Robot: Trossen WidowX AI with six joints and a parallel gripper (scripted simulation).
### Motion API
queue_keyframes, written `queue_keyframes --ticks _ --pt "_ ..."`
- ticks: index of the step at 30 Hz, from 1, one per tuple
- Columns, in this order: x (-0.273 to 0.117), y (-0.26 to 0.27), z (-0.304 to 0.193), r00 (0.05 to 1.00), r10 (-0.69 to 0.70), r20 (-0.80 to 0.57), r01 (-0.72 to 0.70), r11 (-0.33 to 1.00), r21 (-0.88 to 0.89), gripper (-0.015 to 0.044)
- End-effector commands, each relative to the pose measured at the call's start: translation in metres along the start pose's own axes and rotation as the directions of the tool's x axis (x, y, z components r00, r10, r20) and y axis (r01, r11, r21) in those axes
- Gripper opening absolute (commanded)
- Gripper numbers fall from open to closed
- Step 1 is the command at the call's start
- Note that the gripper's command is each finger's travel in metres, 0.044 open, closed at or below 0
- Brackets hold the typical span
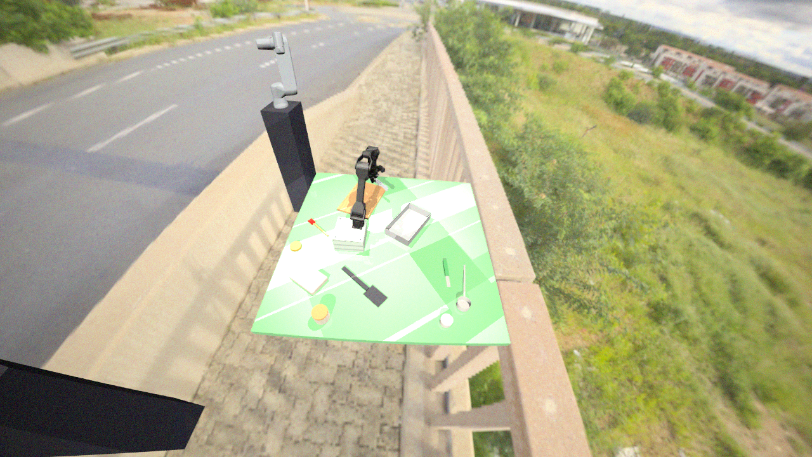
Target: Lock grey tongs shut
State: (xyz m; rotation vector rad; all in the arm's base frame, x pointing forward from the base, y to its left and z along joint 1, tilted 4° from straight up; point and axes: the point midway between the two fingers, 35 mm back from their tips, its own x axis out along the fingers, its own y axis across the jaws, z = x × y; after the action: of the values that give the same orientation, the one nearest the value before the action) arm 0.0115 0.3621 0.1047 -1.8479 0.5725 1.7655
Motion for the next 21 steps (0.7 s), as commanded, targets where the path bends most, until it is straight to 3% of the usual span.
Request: queue_keyframes --ticks 1,11,21 --pt "0.000 0.004 0.005 1.000 -0.004 -0.001 0.004 0.988 -0.156 -0.0150" --pt "0.000 0.015 0.017 1.000 -0.002 -0.001 0.001 0.852 -0.524 -0.0150" --pt "0.000 0.027 0.028 1.000 0.001 0.000 -0.001 0.586 -0.811 -0.0150"
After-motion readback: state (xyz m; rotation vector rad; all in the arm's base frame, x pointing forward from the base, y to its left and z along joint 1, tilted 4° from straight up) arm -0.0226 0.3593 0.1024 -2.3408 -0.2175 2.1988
